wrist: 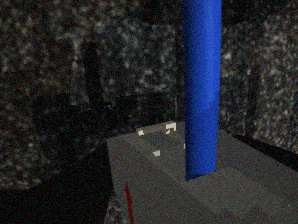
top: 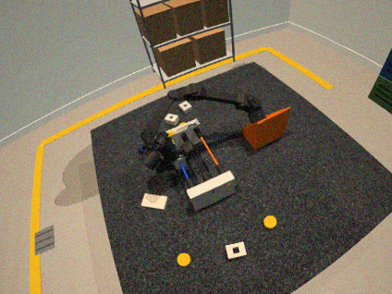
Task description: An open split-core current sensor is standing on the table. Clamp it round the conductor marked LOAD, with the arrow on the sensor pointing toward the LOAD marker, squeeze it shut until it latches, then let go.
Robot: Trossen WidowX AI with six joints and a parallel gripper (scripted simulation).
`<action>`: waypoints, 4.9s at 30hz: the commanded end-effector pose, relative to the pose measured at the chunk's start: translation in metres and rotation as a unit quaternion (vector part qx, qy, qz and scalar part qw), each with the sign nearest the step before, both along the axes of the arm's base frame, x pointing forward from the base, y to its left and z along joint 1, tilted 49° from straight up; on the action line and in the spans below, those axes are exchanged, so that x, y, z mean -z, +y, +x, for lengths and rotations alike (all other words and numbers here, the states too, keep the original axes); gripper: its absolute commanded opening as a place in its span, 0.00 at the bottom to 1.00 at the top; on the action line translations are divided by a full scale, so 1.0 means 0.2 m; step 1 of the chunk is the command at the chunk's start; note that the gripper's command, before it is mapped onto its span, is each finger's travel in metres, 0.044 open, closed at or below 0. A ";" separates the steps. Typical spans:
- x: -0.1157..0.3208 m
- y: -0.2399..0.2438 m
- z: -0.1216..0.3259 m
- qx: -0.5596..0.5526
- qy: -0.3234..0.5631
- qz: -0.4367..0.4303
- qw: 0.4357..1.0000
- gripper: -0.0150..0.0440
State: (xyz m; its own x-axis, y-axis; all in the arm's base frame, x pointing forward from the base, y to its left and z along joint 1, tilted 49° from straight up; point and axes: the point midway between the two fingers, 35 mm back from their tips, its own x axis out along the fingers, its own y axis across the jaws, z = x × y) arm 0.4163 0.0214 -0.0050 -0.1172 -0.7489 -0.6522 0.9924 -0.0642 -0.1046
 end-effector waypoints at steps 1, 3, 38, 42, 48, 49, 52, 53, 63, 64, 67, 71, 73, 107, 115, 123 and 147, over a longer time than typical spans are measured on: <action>0.00 0.00 0.00 0.000 0.000 0.000 1.000 0.68; 0.00 0.00 0.00 0.000 0.000 0.000 1.000 0.68; 0.00 0.00 0.00 -0.011 -0.012 0.003 1.000 0.25; 0.00 0.00 0.00 -0.011 -0.012 0.003 1.000 0.25; 0.00 0.00 0.00 -0.010 -0.010 0.002 1.000 0.25; 0.00 0.00 0.00 -0.007 -0.008 0.002 1.000 0.25; 0.00 0.00 0.00 0.007 0.006 0.001 1.000 0.25; 0.00 0.00 0.00 0.011 0.010 0.001 1.000 0.25; 0.01 -0.01 0.00 0.012 0.012 0.000 1.000 0.25; 0.01 -0.02 0.00 0.012 0.012 0.000 1.000 0.25; 0.01 -0.01 -0.01 0.010 0.013 0.000 1.000 0.34; 0.01 -0.01 -0.01 0.010 0.013 0.000 1.000 0.52; 0.01 -0.01 -0.01 0.010 0.013 0.000 1.000 0.61; 0.01 -0.01 -0.01 0.010 0.013 0.000 1.000 0.68; 0.01 -0.01 -0.01 0.010 0.013 0.000 1.000 0.99; 0.01 -0.01 -0.01 0.010 0.013 0.000 1.000 1.00; -0.37 0.45 -0.09 -0.094 -0.081 0.006 0.992 1.00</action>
